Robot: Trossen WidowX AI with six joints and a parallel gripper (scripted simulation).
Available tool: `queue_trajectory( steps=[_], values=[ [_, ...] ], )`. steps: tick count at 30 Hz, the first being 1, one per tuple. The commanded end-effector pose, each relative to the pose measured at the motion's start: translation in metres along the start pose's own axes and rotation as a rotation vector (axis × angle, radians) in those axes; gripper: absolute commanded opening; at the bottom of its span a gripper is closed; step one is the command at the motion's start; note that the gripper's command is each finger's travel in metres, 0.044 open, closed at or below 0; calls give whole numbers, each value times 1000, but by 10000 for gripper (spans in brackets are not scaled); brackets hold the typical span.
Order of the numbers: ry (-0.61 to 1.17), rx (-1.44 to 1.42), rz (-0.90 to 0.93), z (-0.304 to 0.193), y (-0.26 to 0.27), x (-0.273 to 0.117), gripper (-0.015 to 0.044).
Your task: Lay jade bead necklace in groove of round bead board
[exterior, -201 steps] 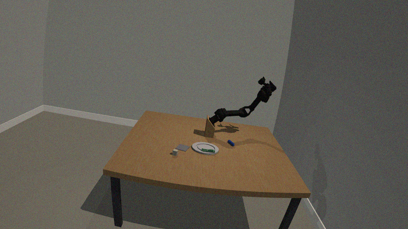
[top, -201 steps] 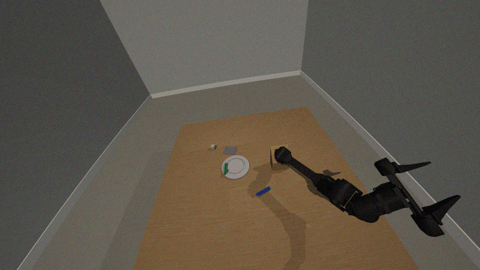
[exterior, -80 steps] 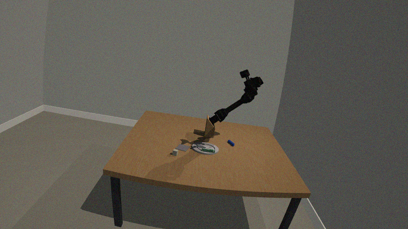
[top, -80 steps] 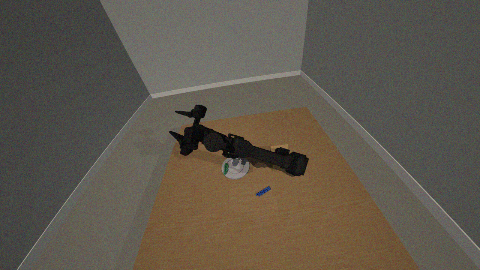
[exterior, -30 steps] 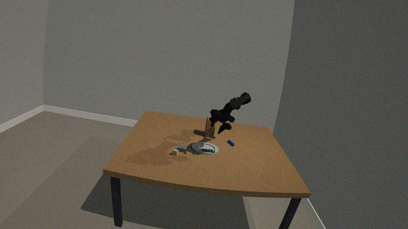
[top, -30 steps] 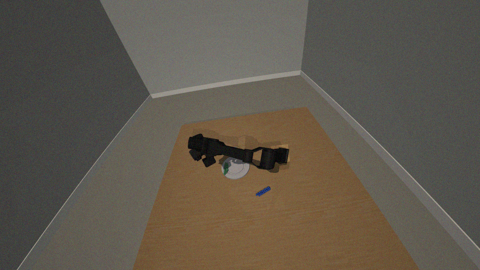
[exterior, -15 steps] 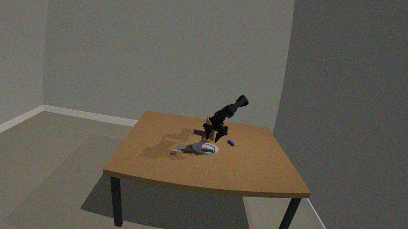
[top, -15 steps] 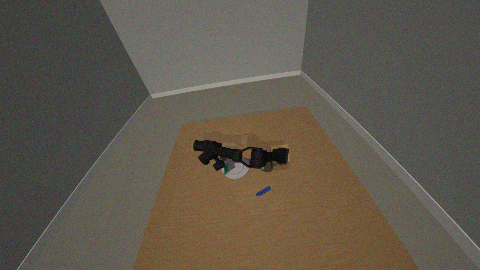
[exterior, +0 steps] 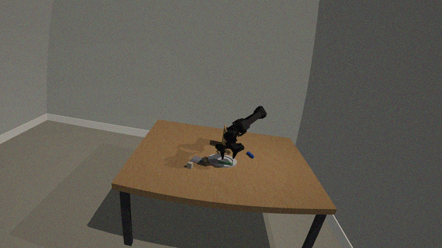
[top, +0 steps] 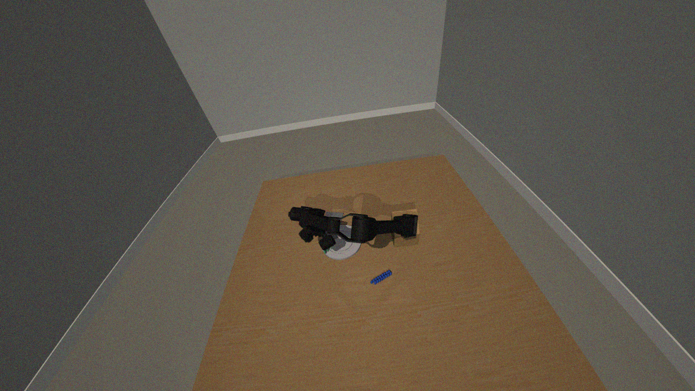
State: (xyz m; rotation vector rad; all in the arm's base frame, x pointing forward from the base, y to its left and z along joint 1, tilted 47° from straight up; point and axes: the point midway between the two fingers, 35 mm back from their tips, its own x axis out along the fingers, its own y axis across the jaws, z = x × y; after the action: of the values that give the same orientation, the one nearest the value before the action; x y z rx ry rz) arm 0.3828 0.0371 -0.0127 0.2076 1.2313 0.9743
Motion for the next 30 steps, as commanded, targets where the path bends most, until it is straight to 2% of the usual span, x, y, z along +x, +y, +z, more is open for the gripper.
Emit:
queue_trajectory(
  steps=[1, 30],
  values=[
    [0, 3, 16, -2, 1, 5, 380],
    [-1, 3, 17, -1, 2, 41, 380]
  ],
)
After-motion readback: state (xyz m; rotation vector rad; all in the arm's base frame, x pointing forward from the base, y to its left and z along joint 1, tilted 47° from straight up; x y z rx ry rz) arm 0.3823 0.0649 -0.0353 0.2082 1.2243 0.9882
